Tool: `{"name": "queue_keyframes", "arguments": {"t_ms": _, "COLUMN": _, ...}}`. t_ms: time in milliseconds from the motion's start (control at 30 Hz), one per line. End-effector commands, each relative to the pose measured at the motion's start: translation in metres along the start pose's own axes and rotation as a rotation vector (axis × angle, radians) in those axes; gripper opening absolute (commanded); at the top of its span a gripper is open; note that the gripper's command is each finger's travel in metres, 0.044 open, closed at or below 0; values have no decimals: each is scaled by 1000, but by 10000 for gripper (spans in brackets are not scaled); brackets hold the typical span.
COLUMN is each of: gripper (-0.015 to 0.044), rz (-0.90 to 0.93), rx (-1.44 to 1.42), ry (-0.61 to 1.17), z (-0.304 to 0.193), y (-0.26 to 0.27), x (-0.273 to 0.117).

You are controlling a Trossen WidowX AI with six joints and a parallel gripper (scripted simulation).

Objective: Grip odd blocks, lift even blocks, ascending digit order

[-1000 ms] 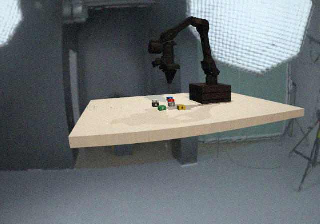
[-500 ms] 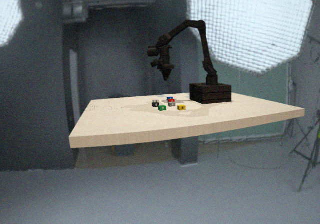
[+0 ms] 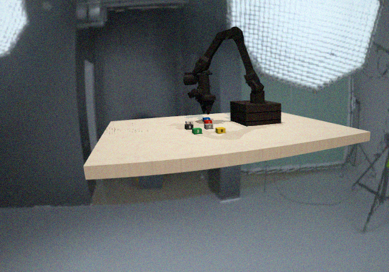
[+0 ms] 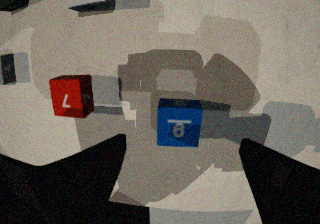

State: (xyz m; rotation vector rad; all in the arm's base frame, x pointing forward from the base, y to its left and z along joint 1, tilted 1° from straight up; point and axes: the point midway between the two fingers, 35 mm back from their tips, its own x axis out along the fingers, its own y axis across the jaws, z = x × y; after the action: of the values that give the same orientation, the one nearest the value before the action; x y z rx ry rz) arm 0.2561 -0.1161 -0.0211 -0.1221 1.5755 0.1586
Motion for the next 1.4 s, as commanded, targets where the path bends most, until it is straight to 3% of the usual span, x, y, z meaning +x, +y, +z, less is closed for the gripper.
{"name": "queue_keyframes", "arguments": {"t_ms": 0, "gripper": 400, "rz": -16, "rx": -7, "ry": -27, "z": 6, "y": -3, "x": -3}}
{"name": "queue_keyframes", "arguments": {"t_ms": 867, "gripper": 400, "rz": -16, "rx": -7, "ry": -27, "z": 6, "y": -4, "x": 33}}
{"name": "queue_keyframes", "arguments": {"t_ms": 1200, "gripper": 137, "rz": -16, "rx": -7, "ry": -27, "z": 6, "y": -4, "x": 33}}
{"name": "queue_keyframes", "arguments": {"t_ms": 1367, "gripper": 120, "rz": -16, "rx": -7, "ry": -27, "z": 6, "y": -4, "x": 33}}
